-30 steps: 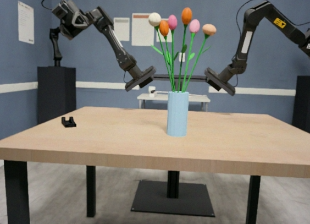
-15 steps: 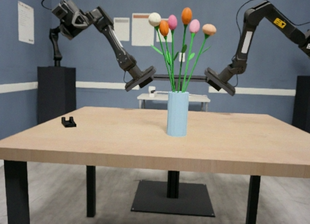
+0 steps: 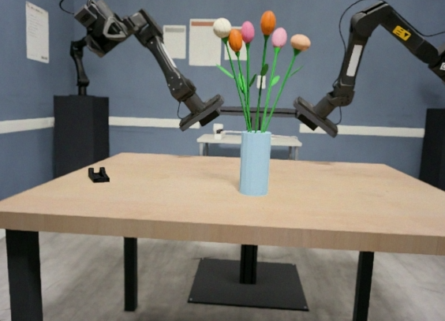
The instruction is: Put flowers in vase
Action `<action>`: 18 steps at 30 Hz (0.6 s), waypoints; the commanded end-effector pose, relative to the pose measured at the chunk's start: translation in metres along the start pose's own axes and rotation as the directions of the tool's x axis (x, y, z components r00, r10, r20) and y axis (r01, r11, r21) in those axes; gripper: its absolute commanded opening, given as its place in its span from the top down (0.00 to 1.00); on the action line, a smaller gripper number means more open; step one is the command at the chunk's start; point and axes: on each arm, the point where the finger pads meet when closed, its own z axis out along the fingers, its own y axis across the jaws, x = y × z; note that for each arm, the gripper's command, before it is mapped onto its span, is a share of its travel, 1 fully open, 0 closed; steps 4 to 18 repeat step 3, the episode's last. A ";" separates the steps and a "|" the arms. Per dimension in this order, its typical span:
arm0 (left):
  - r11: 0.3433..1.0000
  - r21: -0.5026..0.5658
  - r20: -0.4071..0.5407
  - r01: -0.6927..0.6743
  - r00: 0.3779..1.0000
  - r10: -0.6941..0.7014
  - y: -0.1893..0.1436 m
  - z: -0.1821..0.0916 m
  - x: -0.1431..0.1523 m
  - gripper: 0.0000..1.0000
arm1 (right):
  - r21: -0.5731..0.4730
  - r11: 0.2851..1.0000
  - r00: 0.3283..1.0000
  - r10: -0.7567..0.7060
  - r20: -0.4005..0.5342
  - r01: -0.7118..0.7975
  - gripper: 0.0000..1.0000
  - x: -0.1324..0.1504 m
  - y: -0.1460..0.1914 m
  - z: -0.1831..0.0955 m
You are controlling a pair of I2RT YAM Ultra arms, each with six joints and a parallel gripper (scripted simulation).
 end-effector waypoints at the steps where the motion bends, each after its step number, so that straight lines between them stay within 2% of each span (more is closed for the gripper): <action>1: 1.000 -0.020 0.020 0.004 1.000 -0.004 0.004 -0.002 -0.004 0.70 | -0.022 1.000 1.000 0.002 0.015 -0.001 0.40 -0.003 0.005 -0.001; 18: 1.000 -0.020 0.020 0.004 1.000 -0.004 0.004 -0.002 -0.004 0.70 | -0.022 1.000 1.000 0.002 0.015 -0.001 0.40 -0.003 0.005 -0.001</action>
